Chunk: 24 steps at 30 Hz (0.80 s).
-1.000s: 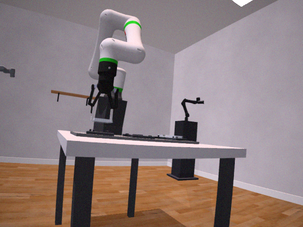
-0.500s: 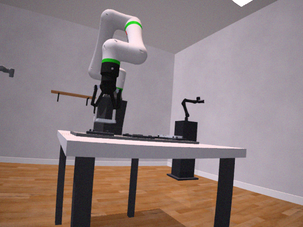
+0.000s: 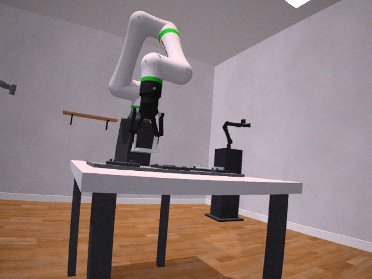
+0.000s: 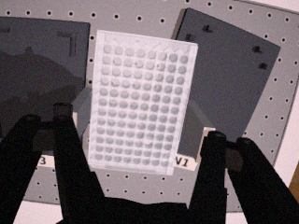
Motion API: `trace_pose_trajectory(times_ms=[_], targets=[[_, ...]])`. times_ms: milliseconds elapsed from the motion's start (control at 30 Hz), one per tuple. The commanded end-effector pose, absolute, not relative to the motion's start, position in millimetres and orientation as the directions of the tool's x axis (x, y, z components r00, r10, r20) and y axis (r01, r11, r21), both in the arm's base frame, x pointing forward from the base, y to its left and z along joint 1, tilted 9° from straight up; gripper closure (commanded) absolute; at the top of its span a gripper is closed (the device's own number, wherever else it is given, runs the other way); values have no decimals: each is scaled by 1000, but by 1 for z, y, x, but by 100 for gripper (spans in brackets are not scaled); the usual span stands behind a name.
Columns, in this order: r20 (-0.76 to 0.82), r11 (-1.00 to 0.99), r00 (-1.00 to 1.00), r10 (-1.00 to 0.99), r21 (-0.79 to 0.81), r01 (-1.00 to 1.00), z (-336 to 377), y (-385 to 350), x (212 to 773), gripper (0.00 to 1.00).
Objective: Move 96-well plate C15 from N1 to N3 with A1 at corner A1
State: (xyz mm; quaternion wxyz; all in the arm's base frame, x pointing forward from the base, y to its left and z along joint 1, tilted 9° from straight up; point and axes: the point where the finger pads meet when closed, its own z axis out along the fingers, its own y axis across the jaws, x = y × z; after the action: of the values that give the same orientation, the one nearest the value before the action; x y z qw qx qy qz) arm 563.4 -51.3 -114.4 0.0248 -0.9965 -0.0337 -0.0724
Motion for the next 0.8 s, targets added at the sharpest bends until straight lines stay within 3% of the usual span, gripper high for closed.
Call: trace_pose_trajectory(times_ms=[0, 767], targets=[[147, -997, 987, 62, -42, 69, -113, -23, 559, 100], [147, -997, 987, 62, -42, 69, -111, 68, 543, 100]])
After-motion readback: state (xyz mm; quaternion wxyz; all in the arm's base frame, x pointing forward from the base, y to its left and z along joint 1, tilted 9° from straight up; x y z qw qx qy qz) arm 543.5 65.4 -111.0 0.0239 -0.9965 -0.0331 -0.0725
